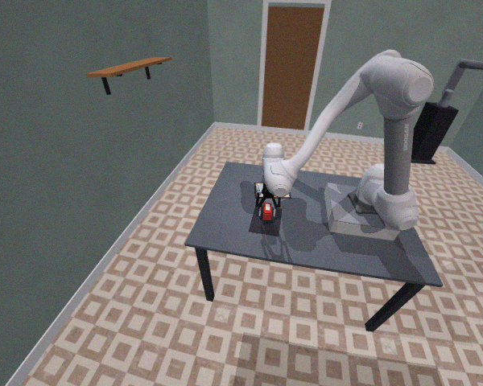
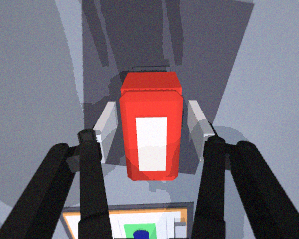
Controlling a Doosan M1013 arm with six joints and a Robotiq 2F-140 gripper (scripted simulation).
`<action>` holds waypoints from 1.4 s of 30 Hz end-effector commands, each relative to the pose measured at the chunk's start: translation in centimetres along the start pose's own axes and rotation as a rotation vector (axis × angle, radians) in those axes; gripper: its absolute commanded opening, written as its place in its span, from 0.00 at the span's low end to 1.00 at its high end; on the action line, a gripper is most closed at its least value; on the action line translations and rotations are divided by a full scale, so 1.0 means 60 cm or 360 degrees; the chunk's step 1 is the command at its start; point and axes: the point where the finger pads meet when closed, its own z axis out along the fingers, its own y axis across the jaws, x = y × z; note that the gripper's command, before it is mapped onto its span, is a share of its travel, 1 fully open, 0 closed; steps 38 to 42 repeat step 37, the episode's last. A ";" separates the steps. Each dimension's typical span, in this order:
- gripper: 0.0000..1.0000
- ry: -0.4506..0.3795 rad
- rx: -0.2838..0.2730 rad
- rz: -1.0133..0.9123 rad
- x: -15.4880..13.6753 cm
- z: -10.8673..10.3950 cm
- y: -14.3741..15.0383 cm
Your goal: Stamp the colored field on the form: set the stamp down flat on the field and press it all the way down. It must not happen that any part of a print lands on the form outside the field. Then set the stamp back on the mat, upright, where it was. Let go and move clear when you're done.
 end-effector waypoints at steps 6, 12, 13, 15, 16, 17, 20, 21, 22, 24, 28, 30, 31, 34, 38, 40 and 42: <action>0.52 0.0000 0.0000 0.0000 0.000 -0.036 0.000; 0.52 0.0000 0.0000 0.0000 0.000 -0.149 0.000; 0.52 0.0000 0.0000 0.0000 0.000 -0.150 0.000; 0.52 0.0000 0.0000 0.0000 0.000 -0.150 0.000; 0.52 0.0000 0.0000 0.0000 0.000 -0.150 0.000; 0.52 0.0000 0.0000 0.0000 0.000 -0.150 0.000; 0.52 0.0000 0.0000 0.0000 0.000 -0.150 0.000; 0.52 0.0000 0.0000 0.0000 0.000 -0.150 0.000; 0.52 0.0000 0.0000 0.0000 0.000 -0.150 0.000; 0.52 0.0000 0.0000 0.0000 0.000 -0.150 0.000; 0.52 0.0000 0.0000 0.0000 0.000 -0.150 0.000; 0.52 0.0000 0.0000 0.0000 0.000 -0.150 0.000; 0.52 0.0000 0.0000 0.0000 0.000 -0.150 0.000; 0.52 0.0000 0.0000 0.0000 0.000 -0.150 0.000; 0.52 0.0000 0.0000 0.0000 0.000 -0.150 0.000; 0.52 0.0000 0.0000 0.0000 0.000 -0.150 0.000; 0.52 0.0000 0.0000 0.0000 0.000 -0.150 0.000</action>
